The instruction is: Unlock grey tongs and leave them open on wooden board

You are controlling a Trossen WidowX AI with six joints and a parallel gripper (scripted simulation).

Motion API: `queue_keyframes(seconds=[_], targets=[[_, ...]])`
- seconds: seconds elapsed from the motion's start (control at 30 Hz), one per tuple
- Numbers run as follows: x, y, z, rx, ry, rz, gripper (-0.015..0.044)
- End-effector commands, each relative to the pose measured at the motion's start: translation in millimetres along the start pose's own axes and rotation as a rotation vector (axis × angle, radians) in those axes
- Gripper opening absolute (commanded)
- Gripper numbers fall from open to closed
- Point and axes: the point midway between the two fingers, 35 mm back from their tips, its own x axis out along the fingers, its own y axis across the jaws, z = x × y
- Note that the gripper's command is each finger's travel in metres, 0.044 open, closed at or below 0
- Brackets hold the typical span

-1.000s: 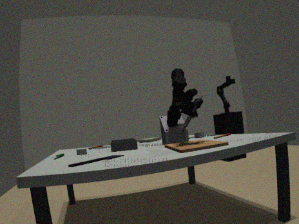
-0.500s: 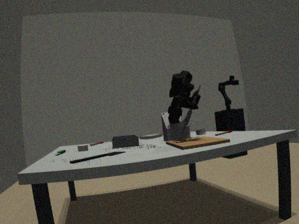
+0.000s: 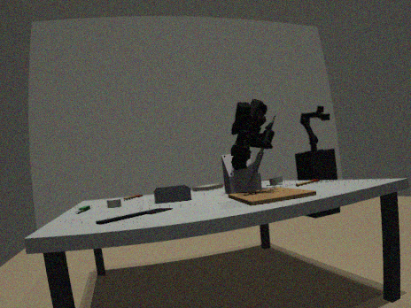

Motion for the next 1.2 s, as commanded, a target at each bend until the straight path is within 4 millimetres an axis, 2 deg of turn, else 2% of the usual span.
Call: queue_keyframes(seconds=[0.0,0.8,1.17], targets=[[0,1,1,-0.002,-0.005,0.005,-0.015],[0,1,2,0.0,-0.004,0.004,-0.015],[16,-12,5,0.101,0.088,-0.036,-0.015]])
